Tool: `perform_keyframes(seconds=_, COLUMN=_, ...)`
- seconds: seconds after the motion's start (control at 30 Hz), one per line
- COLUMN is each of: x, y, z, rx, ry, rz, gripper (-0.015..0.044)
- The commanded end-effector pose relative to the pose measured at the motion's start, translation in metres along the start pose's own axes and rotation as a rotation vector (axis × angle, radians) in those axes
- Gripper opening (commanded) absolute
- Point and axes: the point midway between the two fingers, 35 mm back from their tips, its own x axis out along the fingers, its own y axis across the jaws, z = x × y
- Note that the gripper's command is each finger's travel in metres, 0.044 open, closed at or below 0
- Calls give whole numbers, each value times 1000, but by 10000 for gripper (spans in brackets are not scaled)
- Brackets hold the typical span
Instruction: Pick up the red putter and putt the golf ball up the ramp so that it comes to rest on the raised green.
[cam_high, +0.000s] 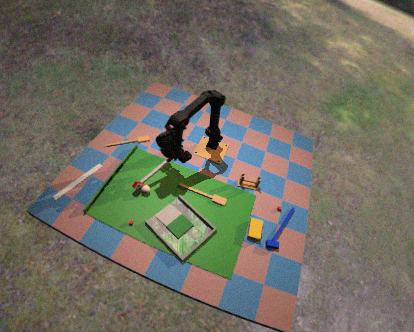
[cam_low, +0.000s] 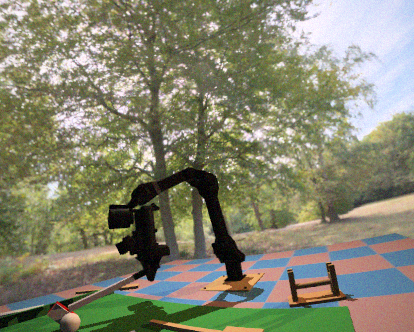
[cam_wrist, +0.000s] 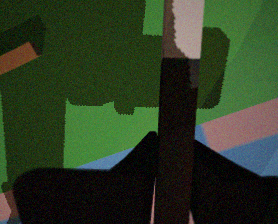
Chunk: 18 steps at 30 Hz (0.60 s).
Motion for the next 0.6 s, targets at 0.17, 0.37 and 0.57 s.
perform_keyframes(seconds=0.17, x=-1, y=58, z=-9, rx=-9, ry=-4, rz=2, gripper=0)
perform_keyframes(seconds=0.37, x=-14, y=59, z=-8, rx=-9, ry=-4, rz=3, gripper=0)
perform_keyframes(seconds=0.57, x=-41, y=59, z=-7, rx=-9, ry=-4, rz=3, gripper=0)
